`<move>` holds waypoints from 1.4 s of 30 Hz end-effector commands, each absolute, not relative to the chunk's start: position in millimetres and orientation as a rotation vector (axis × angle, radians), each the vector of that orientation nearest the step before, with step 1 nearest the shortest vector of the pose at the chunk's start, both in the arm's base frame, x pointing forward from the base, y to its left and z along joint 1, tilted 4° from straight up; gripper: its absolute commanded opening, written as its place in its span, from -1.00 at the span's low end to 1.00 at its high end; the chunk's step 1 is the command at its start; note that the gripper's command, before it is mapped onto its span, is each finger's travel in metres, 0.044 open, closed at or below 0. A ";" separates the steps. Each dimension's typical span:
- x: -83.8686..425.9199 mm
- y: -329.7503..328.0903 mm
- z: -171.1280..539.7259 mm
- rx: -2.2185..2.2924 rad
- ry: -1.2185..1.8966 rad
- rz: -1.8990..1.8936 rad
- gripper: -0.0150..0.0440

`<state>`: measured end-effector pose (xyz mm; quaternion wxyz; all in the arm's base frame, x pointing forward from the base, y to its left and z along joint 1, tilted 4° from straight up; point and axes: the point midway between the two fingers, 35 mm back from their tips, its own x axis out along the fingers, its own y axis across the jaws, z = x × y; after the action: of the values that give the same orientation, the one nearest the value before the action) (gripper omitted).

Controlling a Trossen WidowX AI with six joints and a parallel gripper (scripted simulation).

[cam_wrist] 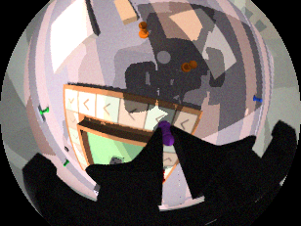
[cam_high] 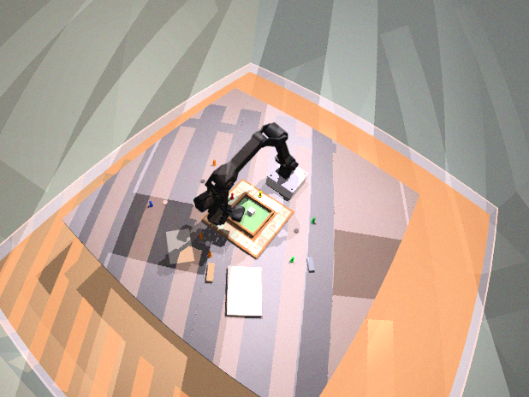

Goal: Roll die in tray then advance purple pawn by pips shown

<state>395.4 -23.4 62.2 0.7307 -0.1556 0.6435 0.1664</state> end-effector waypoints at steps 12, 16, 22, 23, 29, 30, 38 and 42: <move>392.8 -22.9 35.2 -0.338 1.443 0.365 -0.49; 393.3 -22.7 28.8 -0.338 1.443 0.365 -0.49; 396.1 -21.9 31.7 -0.340 1.427 0.370 -0.40; 396.1 -21.9 31.7 -0.340 1.427 0.370 -0.31; 396.1 -21.9 31.7 -0.340 1.427 0.370 0.22; 396.1 -21.9 31.7 -0.340 1.427 0.370 0.31; 391.3 -23.8 80.5 -0.338 1.443 0.365 1.00; 384.1 -21.7 86.1 -0.328 1.445 0.356 1.00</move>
<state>391.6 -22.6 79.9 0.7250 -0.1521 0.6506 0.1671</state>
